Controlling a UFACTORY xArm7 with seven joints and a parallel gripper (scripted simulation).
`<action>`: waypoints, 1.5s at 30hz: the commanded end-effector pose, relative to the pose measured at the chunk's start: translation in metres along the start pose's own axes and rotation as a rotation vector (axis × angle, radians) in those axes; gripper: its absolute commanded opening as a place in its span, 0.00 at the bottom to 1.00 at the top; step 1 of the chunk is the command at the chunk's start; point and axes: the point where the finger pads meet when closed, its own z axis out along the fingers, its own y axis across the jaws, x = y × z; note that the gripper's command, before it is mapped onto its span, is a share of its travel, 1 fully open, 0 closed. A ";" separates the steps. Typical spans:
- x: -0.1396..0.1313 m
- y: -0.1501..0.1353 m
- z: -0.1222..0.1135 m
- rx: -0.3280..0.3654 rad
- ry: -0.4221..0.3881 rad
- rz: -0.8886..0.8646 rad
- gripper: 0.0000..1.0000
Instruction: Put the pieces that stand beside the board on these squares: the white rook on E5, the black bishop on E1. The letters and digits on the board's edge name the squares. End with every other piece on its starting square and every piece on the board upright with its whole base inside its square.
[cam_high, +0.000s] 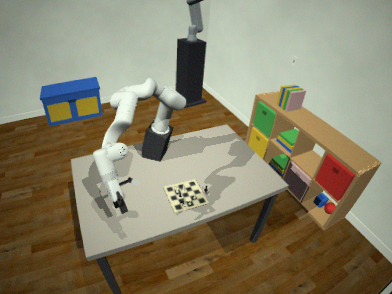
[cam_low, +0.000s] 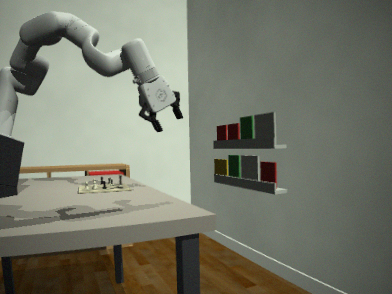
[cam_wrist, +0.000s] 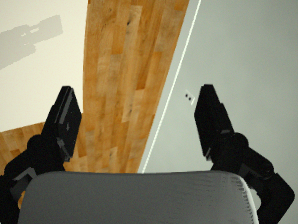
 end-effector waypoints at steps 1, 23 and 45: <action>-0.001 0.002 -0.002 -0.003 -0.005 -0.002 1.00; 0.013 -0.011 0.017 0.008 0.081 0.042 1.00; 0.143 -0.109 0.106 0.114 0.707 0.336 1.00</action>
